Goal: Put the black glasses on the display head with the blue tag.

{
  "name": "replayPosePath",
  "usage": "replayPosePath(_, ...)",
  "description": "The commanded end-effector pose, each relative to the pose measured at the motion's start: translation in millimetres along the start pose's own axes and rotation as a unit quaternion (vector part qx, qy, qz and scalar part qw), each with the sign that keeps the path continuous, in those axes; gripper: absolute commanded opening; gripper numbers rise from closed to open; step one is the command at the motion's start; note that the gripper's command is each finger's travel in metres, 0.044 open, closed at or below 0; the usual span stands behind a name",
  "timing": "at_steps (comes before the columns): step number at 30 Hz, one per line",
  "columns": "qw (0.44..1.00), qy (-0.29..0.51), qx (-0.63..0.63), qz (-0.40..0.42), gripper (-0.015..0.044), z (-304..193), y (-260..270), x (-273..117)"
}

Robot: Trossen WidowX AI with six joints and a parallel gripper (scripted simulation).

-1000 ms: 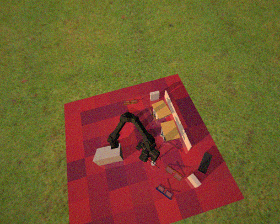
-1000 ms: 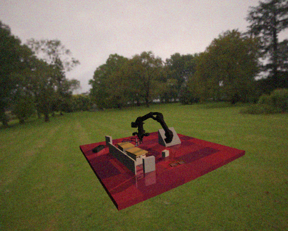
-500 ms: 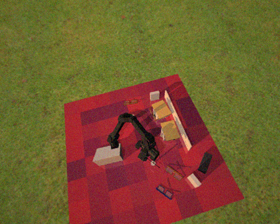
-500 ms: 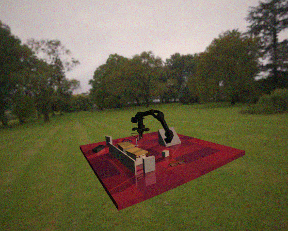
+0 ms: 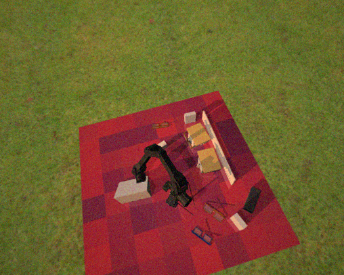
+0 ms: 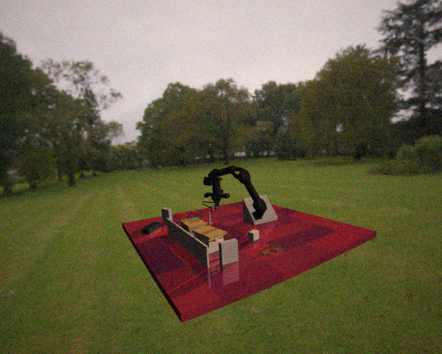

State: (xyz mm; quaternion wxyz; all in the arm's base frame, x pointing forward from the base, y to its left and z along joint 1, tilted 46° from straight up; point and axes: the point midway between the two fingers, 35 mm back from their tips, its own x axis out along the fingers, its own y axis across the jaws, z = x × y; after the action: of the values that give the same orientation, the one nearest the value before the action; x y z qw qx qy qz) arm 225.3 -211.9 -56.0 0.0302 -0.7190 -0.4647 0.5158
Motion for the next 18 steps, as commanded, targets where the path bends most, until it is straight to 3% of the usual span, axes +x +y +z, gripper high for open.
replayPosePath(1,1.000,-0.001,-0.002,-0.002,0.0000,14.6,4.6,2.0)
replayPosePath(8,1.000,-0.001,-0.002,-0.002,0.0000,14.5,5.0,6.6)
replayPosePath(18,1.000,0.000,-0.002,-0.002,0.0000,14.1,5.4,50.7)
